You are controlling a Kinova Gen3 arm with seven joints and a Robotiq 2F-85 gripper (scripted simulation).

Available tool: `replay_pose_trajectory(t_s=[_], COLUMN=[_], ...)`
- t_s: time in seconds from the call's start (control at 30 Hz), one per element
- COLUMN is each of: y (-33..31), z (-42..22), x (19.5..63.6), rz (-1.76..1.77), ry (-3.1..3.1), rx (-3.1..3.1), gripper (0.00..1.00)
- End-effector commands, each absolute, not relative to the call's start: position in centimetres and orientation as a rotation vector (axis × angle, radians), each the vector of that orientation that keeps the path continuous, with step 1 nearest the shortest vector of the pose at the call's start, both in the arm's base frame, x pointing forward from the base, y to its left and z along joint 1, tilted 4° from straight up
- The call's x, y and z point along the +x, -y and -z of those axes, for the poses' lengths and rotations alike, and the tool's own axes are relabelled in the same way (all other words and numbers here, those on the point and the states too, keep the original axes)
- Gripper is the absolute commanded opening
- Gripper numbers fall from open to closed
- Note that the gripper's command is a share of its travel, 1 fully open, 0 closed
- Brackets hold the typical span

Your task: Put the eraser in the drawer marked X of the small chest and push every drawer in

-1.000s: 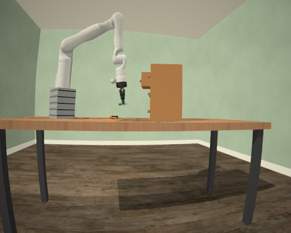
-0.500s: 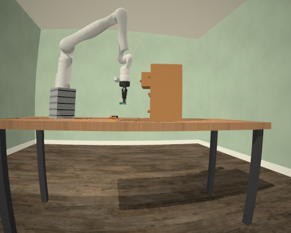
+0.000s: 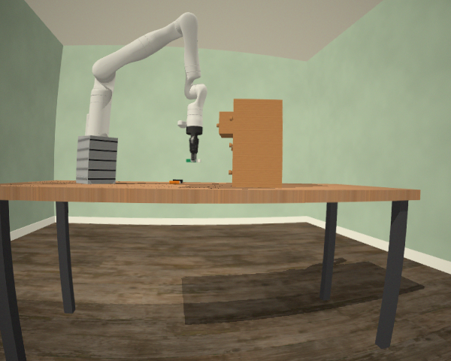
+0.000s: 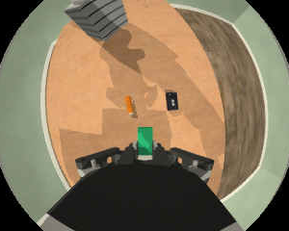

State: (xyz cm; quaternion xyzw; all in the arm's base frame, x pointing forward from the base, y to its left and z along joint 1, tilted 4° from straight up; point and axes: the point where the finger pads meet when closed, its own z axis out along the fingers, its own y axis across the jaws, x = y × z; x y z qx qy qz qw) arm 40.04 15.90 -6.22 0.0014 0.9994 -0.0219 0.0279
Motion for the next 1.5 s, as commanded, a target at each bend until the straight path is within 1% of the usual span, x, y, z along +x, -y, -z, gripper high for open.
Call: replay_pose_trajectory(t_s=[0.0,1.47], y=[-16.06,-16.40], z=[6.16,6.17], x=[40.09,40.14], rz=[0.066,0.064], ry=[-3.083,-3.081], rx=[0.012,0.073], gripper=[0.19,0.19])
